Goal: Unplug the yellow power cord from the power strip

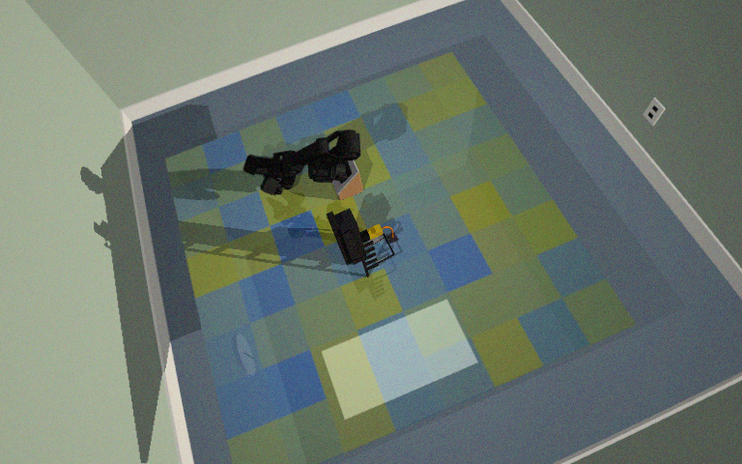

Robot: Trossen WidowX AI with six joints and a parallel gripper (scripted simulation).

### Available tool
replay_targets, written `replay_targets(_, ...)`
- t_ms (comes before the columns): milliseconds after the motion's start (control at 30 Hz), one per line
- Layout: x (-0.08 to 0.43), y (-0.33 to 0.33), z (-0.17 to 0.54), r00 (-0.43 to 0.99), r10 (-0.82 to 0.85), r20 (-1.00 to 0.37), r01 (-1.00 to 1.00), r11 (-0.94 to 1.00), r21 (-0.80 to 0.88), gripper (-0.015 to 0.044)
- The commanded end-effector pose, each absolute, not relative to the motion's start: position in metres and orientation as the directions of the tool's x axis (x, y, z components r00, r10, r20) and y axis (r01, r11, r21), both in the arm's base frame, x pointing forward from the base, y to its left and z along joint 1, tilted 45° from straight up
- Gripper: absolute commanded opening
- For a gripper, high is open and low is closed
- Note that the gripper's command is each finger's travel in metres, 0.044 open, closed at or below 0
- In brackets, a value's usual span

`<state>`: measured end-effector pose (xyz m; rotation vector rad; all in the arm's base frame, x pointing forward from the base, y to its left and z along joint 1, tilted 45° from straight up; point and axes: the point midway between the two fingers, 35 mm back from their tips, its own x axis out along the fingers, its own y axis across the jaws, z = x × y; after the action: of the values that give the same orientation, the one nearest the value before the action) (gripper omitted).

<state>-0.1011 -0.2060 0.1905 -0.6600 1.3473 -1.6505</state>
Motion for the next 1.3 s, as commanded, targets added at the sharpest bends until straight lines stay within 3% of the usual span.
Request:
replay_targets(0,-0.101,-0.206,0.191,-0.470,-0.874,-0.125,0.297,-0.023,-0.955,0.0374)
replay_targets(267,-0.076,-0.222,0.192,-0.366,-0.912,-0.186,0.344,0.053,-0.937,0.0164)
replay_targets(767,0.020,-0.258,0.217,0.000,-0.960,-0.281,0.407,0.257,-0.876,0.0160)
replay_targets(1267,0.142,-0.258,0.237,0.355,-0.861,-0.365,0.351,0.485,-0.801,0.0160)
